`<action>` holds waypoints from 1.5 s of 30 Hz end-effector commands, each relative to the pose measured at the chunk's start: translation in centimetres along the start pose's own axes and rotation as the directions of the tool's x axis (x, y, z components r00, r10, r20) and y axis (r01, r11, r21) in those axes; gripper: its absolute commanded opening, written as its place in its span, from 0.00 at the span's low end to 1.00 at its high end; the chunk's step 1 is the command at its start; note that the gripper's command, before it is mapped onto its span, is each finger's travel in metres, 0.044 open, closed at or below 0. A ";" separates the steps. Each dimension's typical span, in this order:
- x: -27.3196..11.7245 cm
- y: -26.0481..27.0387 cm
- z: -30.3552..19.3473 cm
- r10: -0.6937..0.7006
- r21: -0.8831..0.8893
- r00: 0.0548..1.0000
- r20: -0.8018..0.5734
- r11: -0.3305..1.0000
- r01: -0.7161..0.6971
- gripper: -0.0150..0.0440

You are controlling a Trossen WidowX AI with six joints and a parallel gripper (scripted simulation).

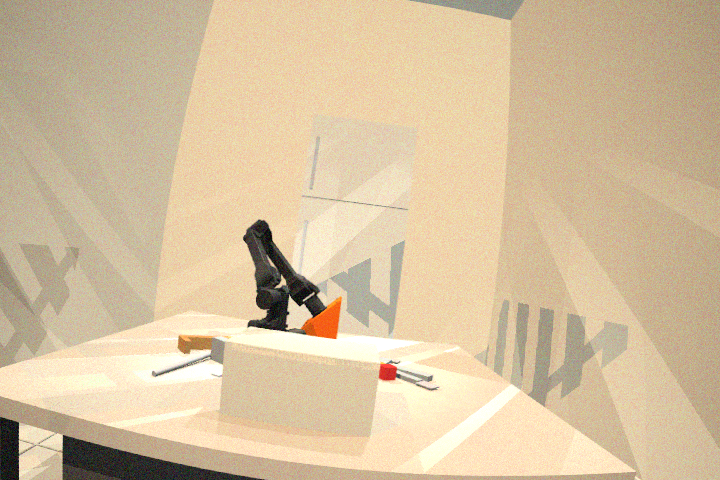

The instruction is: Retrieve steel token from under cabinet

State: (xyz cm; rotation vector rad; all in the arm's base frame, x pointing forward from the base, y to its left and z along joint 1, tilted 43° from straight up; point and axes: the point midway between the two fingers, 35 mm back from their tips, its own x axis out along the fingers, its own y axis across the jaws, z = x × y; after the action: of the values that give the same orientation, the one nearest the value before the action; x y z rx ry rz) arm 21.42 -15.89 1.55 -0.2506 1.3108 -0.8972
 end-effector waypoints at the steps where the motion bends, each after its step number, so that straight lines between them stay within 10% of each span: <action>1: 0.0 0.0 0.0 0.000 -0.037 1.000 0.002 0.999 0.000 0.25; 45: 0.0 -0.1 0.0 0.000 -0.375 1.000 0.002 0.927 0.001 0.25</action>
State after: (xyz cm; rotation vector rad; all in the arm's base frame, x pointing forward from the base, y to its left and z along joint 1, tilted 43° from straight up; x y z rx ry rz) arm 21.38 -15.94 1.61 -0.5263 1.4653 -0.6605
